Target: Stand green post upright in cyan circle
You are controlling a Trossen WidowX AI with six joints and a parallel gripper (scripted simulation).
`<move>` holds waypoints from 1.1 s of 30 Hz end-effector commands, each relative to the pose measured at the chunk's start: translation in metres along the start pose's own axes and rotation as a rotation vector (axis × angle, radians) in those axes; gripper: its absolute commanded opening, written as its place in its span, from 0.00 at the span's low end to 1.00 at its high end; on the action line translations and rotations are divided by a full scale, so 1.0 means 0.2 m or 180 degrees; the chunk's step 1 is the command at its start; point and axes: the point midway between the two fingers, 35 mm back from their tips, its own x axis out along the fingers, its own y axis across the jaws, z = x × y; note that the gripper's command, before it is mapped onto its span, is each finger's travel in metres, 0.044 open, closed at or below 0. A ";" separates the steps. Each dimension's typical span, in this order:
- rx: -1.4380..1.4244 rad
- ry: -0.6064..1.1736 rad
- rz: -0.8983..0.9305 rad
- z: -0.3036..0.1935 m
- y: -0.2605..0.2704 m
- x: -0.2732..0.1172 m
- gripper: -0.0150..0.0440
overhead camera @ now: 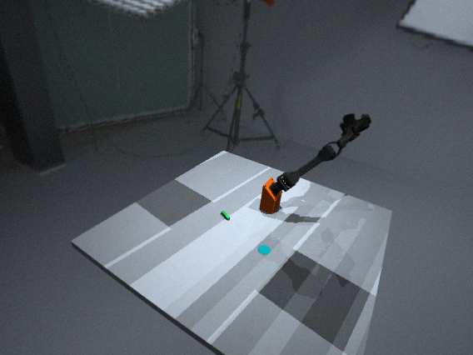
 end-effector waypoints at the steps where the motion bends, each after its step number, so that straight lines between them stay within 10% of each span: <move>1: 0.0003 0.0003 0.0001 0.00 0.00 0.00 0.89; 7: 0.0164 0.0141 0.0058 -0.11 0.06 -0.01 0.65; 33: 0.0576 0.1407 0.0117 -1.10 -0.04 -0.52 0.65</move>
